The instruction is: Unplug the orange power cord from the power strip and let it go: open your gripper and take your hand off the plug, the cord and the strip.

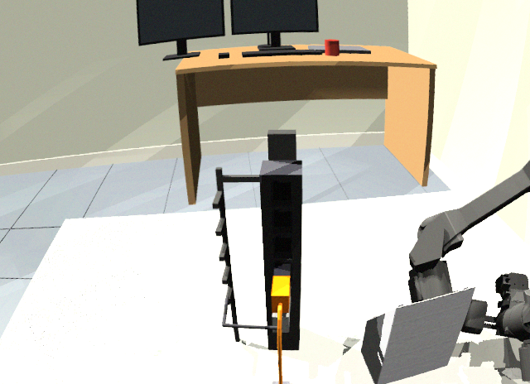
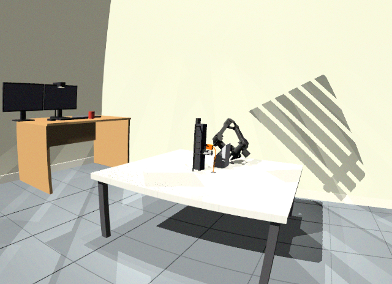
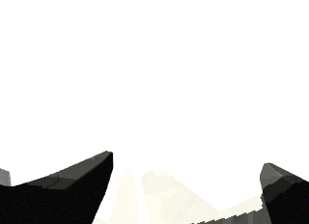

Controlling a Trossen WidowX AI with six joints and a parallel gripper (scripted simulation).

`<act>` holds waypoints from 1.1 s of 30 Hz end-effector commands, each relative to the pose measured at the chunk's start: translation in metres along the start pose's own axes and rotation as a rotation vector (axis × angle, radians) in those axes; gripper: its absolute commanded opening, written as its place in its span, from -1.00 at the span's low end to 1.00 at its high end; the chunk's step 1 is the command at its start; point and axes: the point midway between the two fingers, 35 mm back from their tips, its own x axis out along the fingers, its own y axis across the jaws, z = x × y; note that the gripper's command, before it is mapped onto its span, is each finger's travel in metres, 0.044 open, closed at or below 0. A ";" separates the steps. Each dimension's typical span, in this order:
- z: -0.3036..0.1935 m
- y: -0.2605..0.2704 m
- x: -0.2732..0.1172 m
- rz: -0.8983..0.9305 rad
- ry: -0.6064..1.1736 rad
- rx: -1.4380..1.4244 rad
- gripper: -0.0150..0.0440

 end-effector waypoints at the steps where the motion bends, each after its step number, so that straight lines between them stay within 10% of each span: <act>1: 0.001 0.000 -0.001 0.000 0.000 0.004 0.78; 9: 0.015 -0.009 -0.074 -0.052 0.058 0.221 0.06; 33: -0.029 0.180 -0.293 -0.733 0.216 1.459 0.05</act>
